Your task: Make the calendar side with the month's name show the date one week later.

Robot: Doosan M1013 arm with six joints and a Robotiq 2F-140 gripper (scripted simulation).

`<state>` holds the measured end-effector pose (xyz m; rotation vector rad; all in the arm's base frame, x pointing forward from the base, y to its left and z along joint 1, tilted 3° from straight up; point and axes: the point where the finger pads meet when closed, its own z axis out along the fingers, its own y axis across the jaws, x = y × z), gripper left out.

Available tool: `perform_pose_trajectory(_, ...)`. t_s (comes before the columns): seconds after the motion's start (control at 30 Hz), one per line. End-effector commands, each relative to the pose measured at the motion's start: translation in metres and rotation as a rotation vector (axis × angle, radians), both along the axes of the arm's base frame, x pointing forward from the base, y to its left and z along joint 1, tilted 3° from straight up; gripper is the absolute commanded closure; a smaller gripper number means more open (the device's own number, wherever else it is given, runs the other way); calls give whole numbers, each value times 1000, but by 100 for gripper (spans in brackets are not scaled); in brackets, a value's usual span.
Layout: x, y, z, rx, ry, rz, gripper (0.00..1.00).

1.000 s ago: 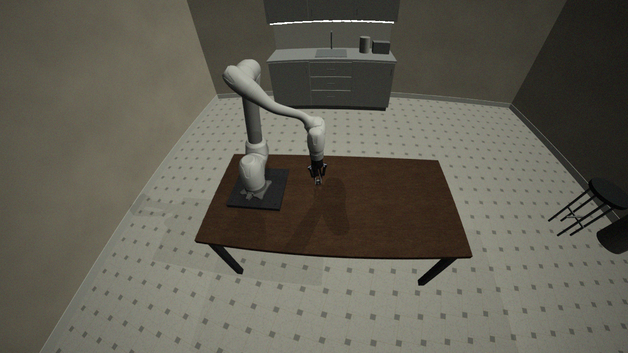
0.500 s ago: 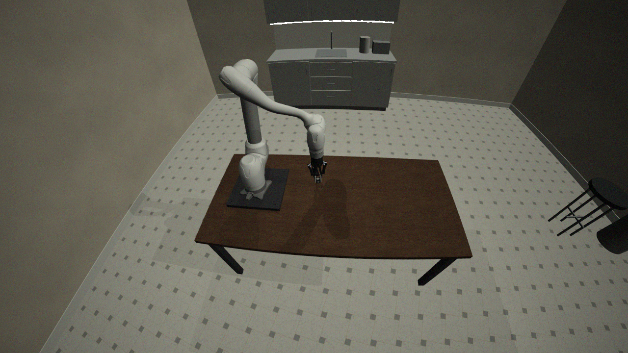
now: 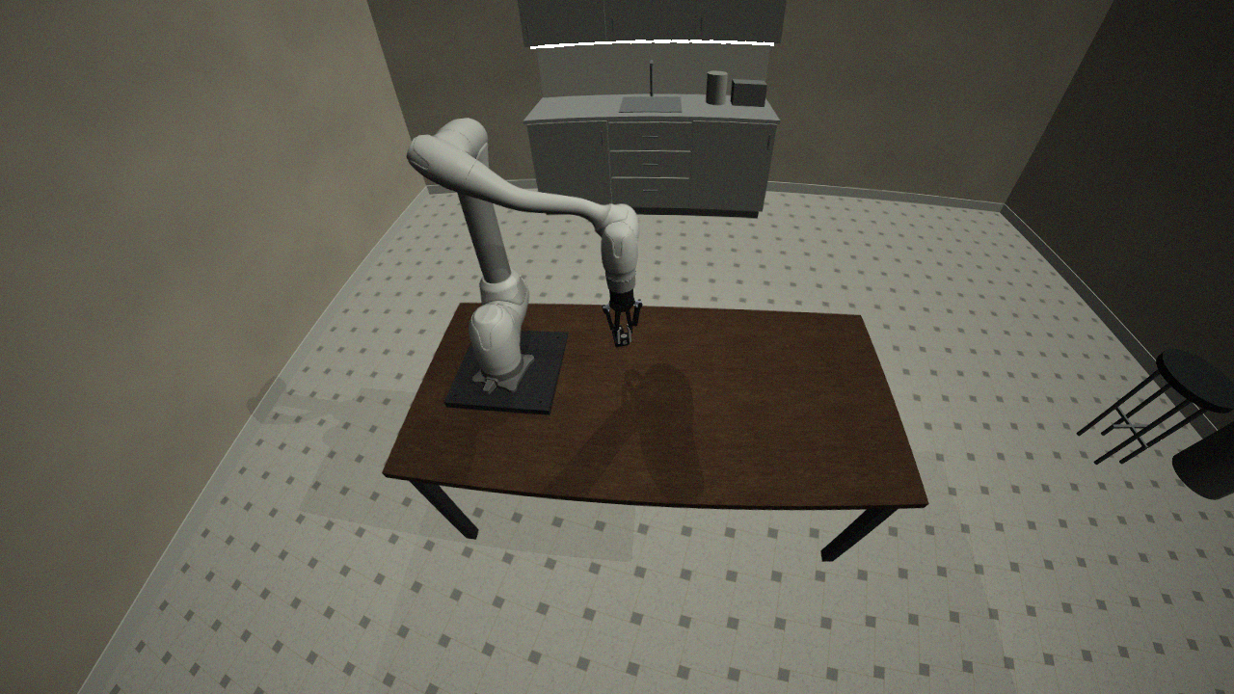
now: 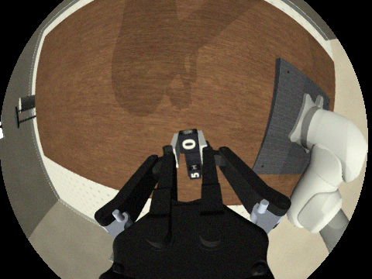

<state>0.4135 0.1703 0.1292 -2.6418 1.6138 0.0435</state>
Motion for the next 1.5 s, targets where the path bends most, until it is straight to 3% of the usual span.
perform_pose_trajectory(0.0, 0, 0, 2, 0, 0, 0, 75)
perform_pose_trajectory(0.23, 0, 1, 2, 0, 0, 0, 75)
perform_pose_trajectory(0.37, -8, 18, 5, 0, 0, 2, 75)
perform_pose_trajectory(0.47, -33, 65, 14, 0, 0, 6, 75)
perform_pose_trajectory(0.57, -43, 81, 17, 0, 0, 8, 75)
perform_pose_trajectory(1.13, -44, 82, 16, 0, 0, 8, 75)
perform_pose_trajectory(1.47, -44, 83, -3, 0, 0, 8, 75)
